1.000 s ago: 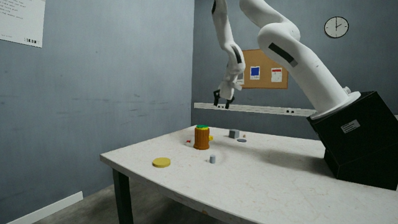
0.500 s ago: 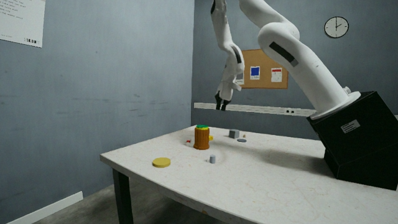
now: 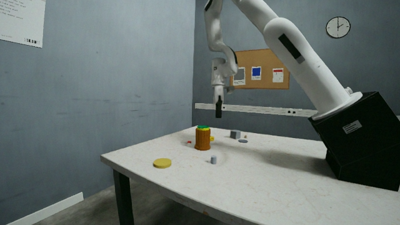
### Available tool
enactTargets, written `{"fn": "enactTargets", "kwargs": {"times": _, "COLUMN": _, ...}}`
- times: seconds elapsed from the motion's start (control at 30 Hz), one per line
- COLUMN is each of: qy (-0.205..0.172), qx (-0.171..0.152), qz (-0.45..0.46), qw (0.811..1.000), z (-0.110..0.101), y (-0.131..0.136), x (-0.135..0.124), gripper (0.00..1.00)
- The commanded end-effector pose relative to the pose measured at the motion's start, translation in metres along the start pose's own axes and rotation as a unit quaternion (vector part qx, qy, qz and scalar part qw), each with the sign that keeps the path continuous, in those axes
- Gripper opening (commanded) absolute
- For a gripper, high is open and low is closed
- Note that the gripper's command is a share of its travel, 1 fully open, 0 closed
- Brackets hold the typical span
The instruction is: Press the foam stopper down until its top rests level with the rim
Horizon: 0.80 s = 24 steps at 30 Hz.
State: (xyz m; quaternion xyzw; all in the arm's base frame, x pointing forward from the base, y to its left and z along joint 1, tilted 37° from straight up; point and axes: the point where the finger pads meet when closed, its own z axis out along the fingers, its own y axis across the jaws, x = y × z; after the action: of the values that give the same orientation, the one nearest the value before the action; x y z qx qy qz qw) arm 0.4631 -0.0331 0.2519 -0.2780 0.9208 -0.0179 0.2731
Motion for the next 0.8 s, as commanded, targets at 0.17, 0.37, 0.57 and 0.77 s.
{"fn": "enactTargets", "kwargs": {"times": 0.17, "qy": 0.04, "qx": 0.024, "qz": -0.248, "qw": 0.968, "z": 0.012, "y": 0.028, "x": -0.029, "gripper": 0.0}}
{"fn": "enactTargets", "kwargs": {"times": 0.37, "qy": 0.043, "qx": 0.035, "qz": -0.321, "qw": 0.945, "z": 0.014, "y": 0.036, "x": -0.042, "gripper": 0.0}}
{"fn": "enactTargets", "kwargs": {"times": 0.57, "qy": 0.043, "qx": 0.045, "qz": -0.382, "qw": 0.922, "z": 0.016, "y": 0.044, "x": -0.054, "gripper": 0.0}}
{"fn": "enactTargets", "kwargs": {"times": 0.77, "qy": 0.042, "qx": 0.054, "qz": -0.43, "qw": 0.9, "z": 0.017, "y": 0.05, "x": -0.065, "gripper": 0.0}}
